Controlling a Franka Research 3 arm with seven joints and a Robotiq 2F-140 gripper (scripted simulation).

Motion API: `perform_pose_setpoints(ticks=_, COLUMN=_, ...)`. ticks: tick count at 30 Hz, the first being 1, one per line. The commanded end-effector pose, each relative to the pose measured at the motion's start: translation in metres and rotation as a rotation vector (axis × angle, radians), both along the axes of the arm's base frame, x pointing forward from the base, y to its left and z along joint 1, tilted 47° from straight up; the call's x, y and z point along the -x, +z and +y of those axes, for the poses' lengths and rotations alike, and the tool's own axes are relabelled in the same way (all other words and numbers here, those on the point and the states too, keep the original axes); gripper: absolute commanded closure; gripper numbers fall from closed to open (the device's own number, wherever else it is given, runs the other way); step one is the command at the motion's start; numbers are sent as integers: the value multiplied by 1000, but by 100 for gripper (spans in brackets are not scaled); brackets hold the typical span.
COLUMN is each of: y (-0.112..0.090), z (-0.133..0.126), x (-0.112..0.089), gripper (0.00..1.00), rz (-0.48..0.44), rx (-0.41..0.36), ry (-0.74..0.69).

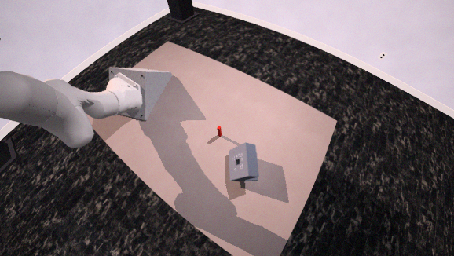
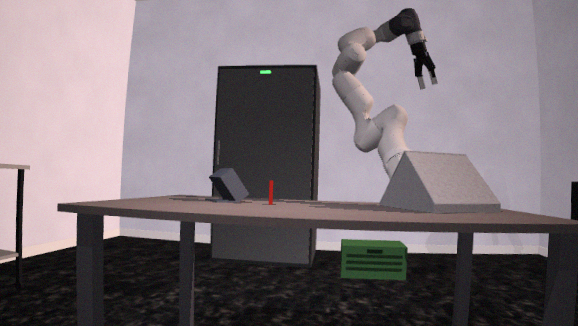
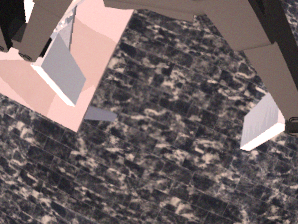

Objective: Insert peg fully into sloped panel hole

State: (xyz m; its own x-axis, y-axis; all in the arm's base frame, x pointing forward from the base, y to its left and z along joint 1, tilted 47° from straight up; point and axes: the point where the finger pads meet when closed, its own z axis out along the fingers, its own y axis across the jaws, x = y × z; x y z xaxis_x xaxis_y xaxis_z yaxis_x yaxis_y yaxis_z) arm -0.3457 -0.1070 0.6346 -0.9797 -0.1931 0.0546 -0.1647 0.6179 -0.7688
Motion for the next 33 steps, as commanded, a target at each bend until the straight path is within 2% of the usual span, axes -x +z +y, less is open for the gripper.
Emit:
perform_pose_setpoints(ticks=1, y=1, z=-43, x=-8, gripper=0, rz=20, rx=-37, ry=60)
perform_pose_setpoints(ticks=6, y=-2, z=-99, x=-31, gripper=0, rz=49, rx=-98, ry=149)
perform_pose_setpoints(ticks=8, y=-2, z=-99, x=-31, gripper=0, rz=49, rx=-98, ry=149)
perform_pose_setpoints(ticks=13, y=-7, z=-152, x=-64, gripper=0, rz=83, rx=-155, ry=237)
perform_pose_setpoints(ticks=23, y=-20, z=-241, x=-149, gripper=0, rz=178, rx=-251, ry=419)
perform_pose_setpoints(ticks=25, y=-20, z=-241, x=-149, gripper=0, rz=178, rx=-251, ry=419)
perform_pose_setpoints(ticks=33, y=-35, z=-294, x=-235, gripper=0, rz=273, rx=-311, ry=566)
